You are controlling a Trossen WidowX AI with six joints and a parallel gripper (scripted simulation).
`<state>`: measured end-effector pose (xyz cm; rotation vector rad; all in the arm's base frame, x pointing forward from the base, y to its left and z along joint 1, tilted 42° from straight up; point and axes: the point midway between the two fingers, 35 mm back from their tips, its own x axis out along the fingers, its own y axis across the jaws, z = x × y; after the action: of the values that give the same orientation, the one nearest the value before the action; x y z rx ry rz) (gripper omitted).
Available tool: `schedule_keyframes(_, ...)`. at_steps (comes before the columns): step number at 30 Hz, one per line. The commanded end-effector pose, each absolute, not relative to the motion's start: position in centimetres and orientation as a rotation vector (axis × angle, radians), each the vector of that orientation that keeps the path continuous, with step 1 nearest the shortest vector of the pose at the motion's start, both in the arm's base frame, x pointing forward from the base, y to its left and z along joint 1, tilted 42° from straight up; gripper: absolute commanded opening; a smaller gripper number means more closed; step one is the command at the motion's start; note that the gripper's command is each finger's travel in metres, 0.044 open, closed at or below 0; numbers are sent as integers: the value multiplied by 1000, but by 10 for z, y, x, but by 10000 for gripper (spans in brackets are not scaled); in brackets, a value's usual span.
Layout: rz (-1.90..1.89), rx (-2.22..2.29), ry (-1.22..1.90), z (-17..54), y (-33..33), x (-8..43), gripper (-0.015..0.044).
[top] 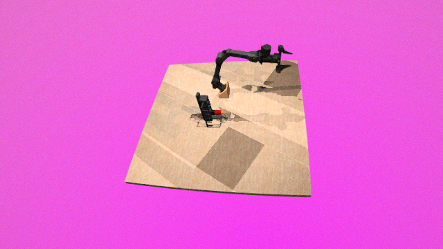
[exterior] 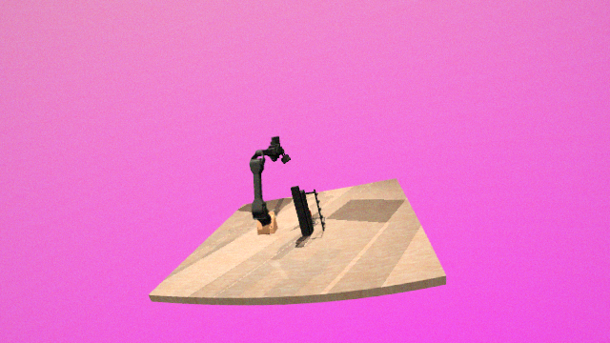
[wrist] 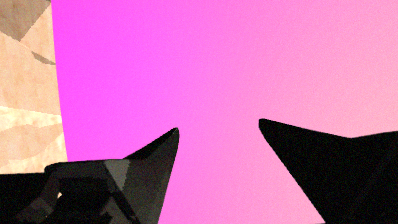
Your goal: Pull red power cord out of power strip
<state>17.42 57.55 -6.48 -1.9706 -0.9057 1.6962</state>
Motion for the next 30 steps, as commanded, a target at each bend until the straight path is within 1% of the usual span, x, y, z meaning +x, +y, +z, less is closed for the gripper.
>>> schedule_keyframes(1, 1697, -1972, -890, -65, 574, 177, 374)
schedule_keyframes(3, 1704, -1983, -761, -67, 558, 195, 321)
schedule_keyframes(9, 1672, -1989, -194, -73, 475, 265, 164)
schedule_keyframes(14, 1575, -1945, 265, -73, 392, 306, 160)
schedule_keyframes(19, 1427, -1867, 687, -66, 304, 330, 160)
schedule_keyframes(24, 1240, -1768, 1065, -53, 216, 335, 160)
schedule_keyframes(30, 983, -1635, 1460, -29, 117, 320, 160)
